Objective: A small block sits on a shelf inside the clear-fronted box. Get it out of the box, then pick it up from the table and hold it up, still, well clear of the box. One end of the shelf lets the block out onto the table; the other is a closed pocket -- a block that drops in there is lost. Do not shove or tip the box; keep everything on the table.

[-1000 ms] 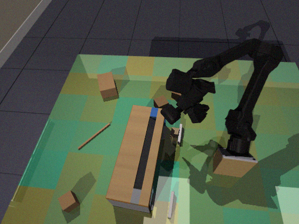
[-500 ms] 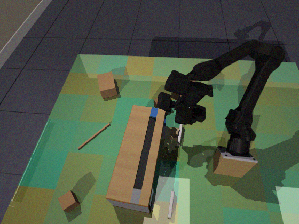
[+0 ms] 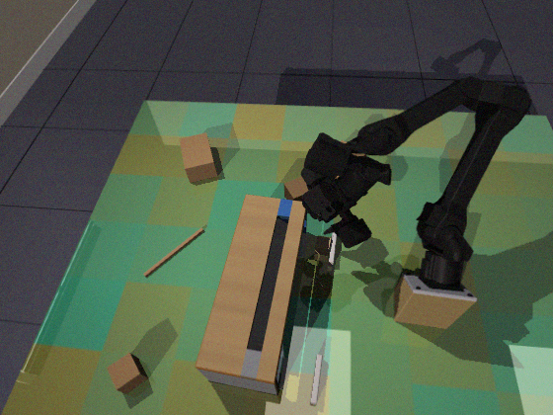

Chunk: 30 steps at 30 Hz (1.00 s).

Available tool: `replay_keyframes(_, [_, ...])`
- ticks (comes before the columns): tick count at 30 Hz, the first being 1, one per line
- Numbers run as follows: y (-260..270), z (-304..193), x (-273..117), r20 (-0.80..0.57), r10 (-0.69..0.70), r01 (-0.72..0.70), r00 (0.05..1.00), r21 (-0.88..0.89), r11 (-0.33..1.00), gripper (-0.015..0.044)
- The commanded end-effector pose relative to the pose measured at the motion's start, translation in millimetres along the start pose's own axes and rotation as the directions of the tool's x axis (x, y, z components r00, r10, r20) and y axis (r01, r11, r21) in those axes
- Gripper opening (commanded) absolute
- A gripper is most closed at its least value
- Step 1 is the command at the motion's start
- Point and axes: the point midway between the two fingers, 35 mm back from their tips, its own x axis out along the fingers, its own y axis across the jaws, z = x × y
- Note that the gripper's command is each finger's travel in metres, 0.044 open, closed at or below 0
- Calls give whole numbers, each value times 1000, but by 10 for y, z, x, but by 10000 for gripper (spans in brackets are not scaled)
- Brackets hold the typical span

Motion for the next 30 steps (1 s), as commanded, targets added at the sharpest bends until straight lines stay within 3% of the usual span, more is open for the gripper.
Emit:
replay_keyframes(1, [95,-71,161,2,16,-11,1000,801,599,285])
replay_keyframes(8, [99,-117,228,-4,15,1,1000,976,219,285])
replay_keyframes(15, [87,-174,294,-11,12,13,1000,978,-210,285])
replay_keyframes(23, [112,-178,334,-6,2,6,1000,786,-618,285])
replay_keyframes(30, [134,-182,366,-1,-7,-6,1000,486,-874,285])
